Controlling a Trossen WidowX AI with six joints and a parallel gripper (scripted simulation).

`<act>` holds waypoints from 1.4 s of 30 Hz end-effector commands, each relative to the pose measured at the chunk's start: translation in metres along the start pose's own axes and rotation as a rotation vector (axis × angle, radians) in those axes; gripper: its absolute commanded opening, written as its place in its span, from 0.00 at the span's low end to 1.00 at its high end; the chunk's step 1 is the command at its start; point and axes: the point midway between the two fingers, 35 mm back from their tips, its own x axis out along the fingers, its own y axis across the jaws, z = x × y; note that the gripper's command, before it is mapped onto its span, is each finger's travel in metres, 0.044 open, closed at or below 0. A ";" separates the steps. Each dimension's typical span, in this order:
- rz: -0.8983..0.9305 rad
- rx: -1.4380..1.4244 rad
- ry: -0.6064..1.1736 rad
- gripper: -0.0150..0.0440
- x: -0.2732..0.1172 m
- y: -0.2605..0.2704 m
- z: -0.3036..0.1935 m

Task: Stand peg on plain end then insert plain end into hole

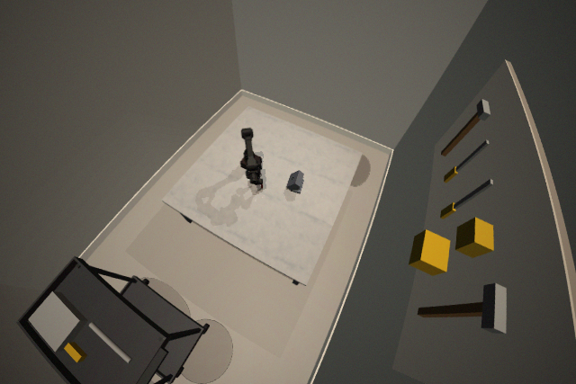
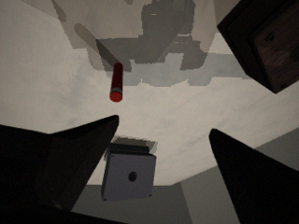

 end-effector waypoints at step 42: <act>0.225 -0.388 -0.403 1.00 -0.008 0.035 -0.011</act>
